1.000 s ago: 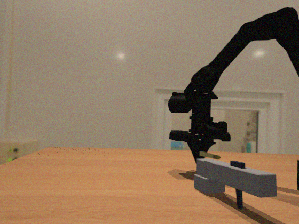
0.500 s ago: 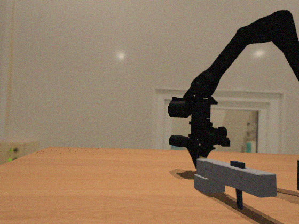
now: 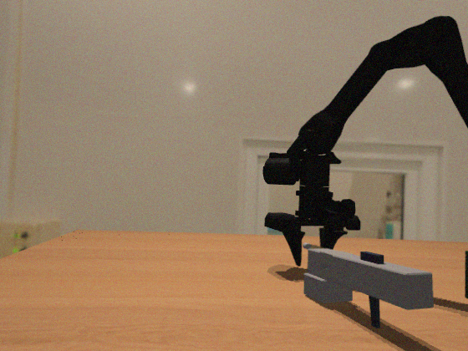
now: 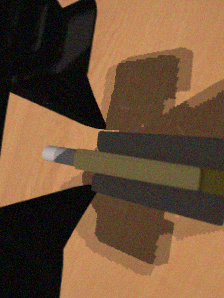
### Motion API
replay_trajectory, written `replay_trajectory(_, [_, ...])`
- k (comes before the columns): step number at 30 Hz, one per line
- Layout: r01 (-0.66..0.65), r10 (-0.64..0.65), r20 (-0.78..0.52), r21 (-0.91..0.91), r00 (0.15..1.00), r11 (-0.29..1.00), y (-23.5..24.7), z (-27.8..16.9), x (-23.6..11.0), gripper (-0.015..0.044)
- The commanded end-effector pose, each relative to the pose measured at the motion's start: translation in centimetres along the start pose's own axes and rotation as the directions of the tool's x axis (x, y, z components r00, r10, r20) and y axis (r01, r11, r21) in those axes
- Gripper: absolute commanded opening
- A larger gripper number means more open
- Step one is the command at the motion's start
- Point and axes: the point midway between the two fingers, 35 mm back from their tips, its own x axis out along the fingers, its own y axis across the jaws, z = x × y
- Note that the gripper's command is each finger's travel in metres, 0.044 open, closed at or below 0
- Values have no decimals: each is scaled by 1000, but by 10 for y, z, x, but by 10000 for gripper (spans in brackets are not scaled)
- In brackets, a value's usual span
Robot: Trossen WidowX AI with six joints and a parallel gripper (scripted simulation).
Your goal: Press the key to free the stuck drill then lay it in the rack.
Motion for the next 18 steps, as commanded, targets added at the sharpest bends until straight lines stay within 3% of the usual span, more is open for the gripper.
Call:
replay_trajectory(1, [1,-1,-1,0,1000,1000,0,0,0,394])
replay_trajectory(3, [1,-1,-1,0,1000,1000,0,0,0,440])
replay_trajectory(18, [3,-3,3,-4,1000,1000,1,0,-59,440])
